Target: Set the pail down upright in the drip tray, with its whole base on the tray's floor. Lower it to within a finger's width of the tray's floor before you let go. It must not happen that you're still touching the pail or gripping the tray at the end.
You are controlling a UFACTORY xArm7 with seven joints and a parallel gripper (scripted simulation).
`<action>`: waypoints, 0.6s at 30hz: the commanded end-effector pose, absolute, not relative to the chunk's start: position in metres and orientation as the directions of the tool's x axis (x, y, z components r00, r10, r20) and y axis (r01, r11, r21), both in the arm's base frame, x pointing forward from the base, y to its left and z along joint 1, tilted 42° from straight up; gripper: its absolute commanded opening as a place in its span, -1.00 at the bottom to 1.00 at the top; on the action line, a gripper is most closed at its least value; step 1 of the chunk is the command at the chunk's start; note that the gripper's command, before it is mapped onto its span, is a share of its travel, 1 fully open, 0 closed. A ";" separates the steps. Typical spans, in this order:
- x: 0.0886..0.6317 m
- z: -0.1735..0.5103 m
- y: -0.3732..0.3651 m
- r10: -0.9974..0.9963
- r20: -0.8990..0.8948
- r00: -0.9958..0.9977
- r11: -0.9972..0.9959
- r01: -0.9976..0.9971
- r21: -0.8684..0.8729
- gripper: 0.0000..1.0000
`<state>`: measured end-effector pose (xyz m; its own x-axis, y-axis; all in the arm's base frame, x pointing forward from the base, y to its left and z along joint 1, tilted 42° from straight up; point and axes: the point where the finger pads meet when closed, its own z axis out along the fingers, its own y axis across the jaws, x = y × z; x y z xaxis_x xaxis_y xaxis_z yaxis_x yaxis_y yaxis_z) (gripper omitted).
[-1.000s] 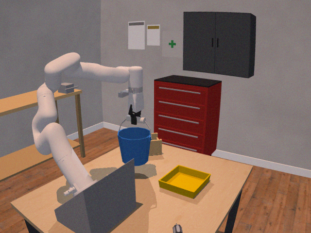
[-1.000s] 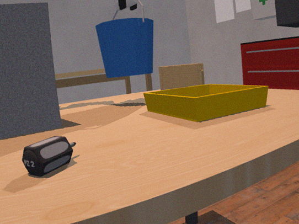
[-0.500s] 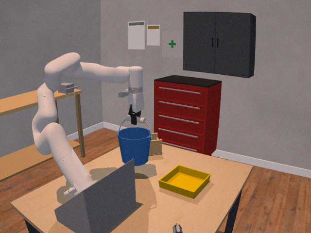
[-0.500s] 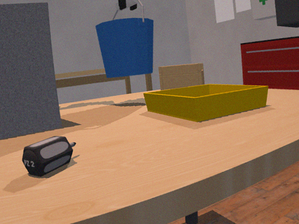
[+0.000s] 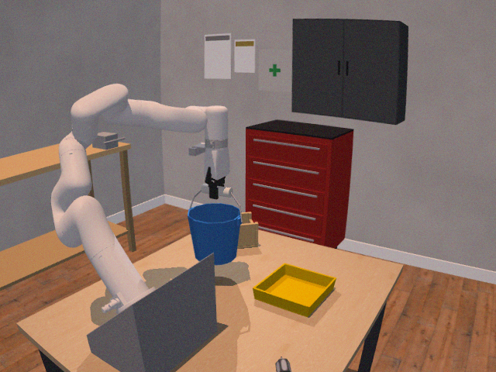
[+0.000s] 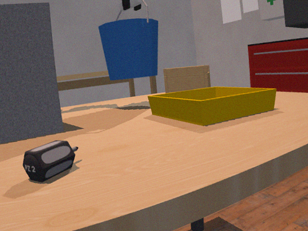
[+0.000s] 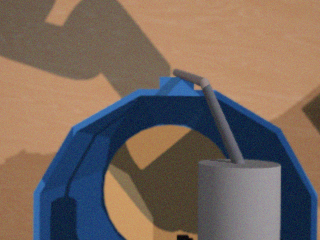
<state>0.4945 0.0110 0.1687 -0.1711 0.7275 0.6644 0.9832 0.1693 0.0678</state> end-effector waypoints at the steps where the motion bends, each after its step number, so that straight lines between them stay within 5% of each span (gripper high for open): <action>1: 0.496 0.170 0.008 0.730 0.662 -0.171 0.165 0.984 0.072 -1.00; 18: 0.498 0.163 0.000 0.730 0.662 -0.171 0.165 0.984 0.072 -1.00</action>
